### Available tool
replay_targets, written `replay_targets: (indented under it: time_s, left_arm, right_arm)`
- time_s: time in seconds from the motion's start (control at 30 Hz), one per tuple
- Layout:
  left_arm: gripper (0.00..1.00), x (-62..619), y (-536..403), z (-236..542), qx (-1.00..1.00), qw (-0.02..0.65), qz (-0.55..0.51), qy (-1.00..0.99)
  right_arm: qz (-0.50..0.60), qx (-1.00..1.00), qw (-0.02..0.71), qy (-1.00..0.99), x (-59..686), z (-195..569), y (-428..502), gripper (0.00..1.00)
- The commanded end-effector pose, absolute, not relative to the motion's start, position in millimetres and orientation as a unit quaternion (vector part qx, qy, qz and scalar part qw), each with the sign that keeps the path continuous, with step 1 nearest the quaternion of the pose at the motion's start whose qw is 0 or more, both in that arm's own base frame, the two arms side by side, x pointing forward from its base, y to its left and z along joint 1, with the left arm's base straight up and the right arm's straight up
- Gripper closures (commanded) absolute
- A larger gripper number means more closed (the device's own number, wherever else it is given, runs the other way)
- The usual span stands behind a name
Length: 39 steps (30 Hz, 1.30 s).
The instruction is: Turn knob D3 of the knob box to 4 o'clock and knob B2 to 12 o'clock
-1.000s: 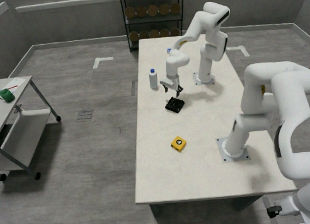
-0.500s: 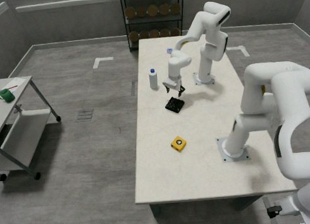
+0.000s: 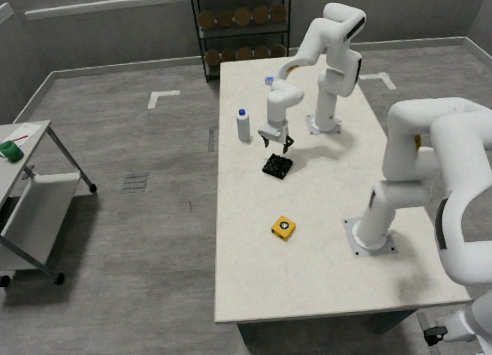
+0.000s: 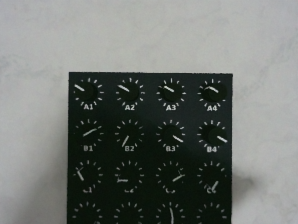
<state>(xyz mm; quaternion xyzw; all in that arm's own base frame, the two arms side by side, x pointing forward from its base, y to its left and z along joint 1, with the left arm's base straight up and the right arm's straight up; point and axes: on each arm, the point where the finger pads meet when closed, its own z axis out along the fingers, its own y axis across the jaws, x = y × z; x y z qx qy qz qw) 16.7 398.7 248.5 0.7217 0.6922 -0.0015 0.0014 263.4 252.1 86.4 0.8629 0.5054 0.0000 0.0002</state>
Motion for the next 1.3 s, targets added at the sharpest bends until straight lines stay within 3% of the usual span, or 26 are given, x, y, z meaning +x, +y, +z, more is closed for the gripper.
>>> replay_targets:
  time_s: [0.0,1.27]
  left_arm:
    - [0.0,17,400,250,0.722,0.0,0.0,0.692]
    - [0.0,17,400,250,0.722,0.0,0.0,0.692]
  right_arm:
    - [0.002,0.863,0.0,0.505,264,88,253,0.0]
    - [0.002,0.863,0.0,0.505,255,88,237,0.0]
